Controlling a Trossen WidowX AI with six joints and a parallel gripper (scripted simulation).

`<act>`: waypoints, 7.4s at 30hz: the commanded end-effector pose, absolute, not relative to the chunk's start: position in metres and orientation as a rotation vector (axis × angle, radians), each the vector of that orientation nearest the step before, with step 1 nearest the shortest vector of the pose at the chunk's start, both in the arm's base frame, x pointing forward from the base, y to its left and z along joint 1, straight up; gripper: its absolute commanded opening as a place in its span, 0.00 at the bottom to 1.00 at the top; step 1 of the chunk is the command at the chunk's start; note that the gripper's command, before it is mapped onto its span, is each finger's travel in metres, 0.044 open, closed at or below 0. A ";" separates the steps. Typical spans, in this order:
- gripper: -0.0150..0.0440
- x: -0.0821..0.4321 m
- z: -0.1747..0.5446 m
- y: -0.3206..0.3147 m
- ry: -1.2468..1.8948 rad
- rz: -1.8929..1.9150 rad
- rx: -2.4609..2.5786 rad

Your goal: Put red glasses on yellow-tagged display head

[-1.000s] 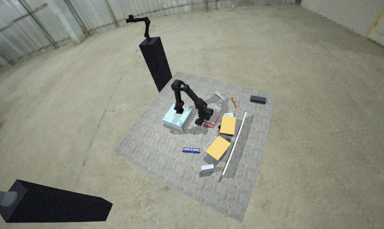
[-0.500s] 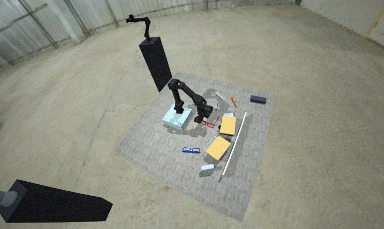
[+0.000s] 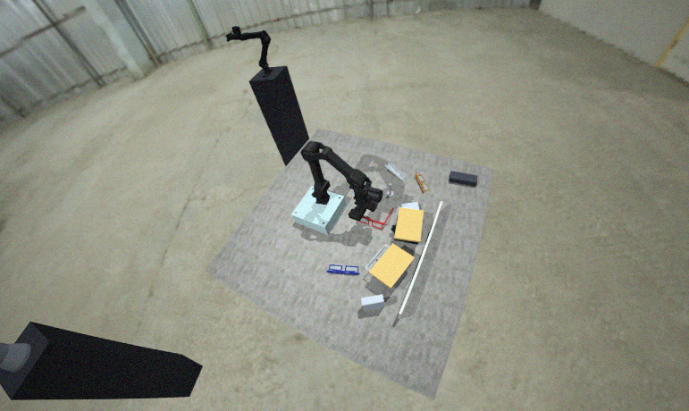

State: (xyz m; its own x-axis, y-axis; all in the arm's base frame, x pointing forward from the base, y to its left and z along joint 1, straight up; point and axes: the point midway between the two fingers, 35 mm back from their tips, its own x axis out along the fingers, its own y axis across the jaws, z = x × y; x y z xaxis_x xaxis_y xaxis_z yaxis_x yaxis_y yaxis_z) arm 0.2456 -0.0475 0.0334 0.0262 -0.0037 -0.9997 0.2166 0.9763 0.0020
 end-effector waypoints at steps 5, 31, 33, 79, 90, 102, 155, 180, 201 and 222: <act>0.49 0.245 0.034 -0.047 1.542 -0.167 0.164; 0.49 0.248 -0.004 -0.048 1.542 -0.167 0.164; 0.49 0.248 -0.008 -0.048 1.542 -0.167 0.164; 0.25 0.251 0.007 -0.048 1.542 -0.169 0.168; 0.25 0.252 0.074 -0.045 1.541 -0.167 0.164; 0.25 0.251 0.081 -0.030 1.520 -0.283 0.208; 0.25 0.204 0.130 0.081 0.738 -0.917 0.971; 0.25 0.173 0.156 0.117 0.409 -0.827 1.594; 0.25 0.174 0.155 0.116 0.428 -0.834 1.557; 0.25 0.196 0.135 0.086 0.529 -1.031 1.350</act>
State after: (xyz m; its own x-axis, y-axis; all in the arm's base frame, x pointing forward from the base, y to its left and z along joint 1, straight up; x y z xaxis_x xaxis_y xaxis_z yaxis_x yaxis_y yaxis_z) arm 0.1912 0.0923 0.1386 0.5289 -0.2826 -0.8003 0.8098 -0.1143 0.5755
